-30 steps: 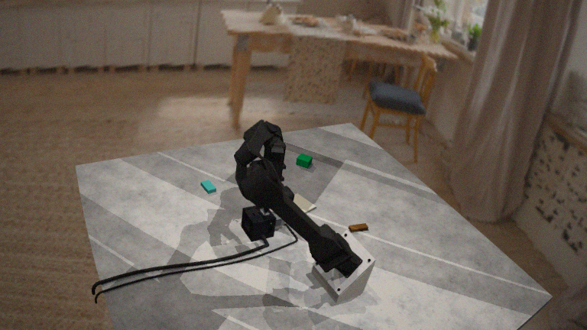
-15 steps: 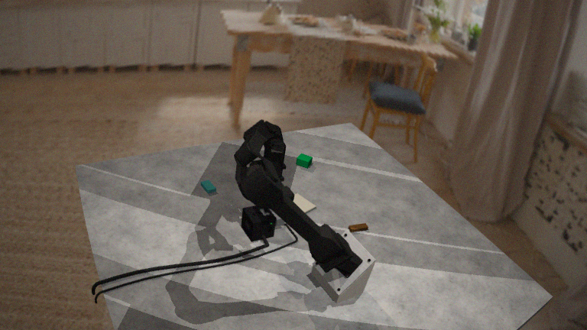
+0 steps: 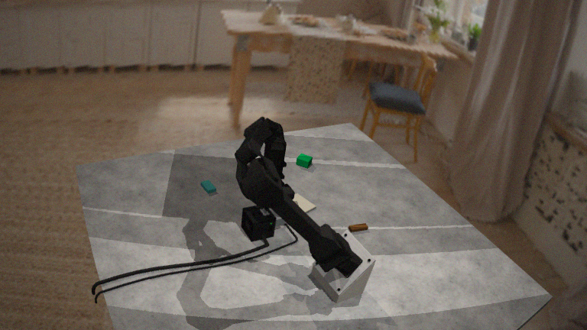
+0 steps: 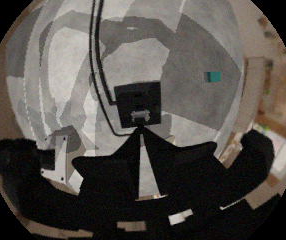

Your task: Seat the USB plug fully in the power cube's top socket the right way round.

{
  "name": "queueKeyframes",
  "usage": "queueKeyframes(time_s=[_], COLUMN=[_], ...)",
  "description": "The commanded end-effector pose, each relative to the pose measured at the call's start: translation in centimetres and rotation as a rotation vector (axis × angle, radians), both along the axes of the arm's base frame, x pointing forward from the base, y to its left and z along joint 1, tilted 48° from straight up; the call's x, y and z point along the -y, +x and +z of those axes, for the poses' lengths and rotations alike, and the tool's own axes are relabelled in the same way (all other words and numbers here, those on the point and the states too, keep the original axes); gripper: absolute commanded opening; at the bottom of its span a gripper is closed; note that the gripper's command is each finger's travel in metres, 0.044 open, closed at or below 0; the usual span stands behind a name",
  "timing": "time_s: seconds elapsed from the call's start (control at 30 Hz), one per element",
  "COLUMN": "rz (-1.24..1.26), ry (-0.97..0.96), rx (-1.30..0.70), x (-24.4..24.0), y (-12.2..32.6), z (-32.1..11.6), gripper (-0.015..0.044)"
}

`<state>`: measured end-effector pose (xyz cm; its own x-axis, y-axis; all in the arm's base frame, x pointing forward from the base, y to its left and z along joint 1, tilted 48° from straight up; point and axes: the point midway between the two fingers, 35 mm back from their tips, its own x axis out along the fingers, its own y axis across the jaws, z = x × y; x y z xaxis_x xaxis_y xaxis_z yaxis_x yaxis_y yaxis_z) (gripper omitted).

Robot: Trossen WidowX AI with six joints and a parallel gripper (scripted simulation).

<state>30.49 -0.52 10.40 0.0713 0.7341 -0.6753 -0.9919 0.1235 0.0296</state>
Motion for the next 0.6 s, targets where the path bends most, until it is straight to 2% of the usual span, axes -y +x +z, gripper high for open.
queueKeyframes(time_s=[0.0,0.57], rz=[0.003,0.003], ry=[-0.006,-0.006], rx=[0.005,0.004], x=[0.31,1.15], y=[0.04,-0.05], z=[0.18,0.94], gripper=[0.0,0.0])
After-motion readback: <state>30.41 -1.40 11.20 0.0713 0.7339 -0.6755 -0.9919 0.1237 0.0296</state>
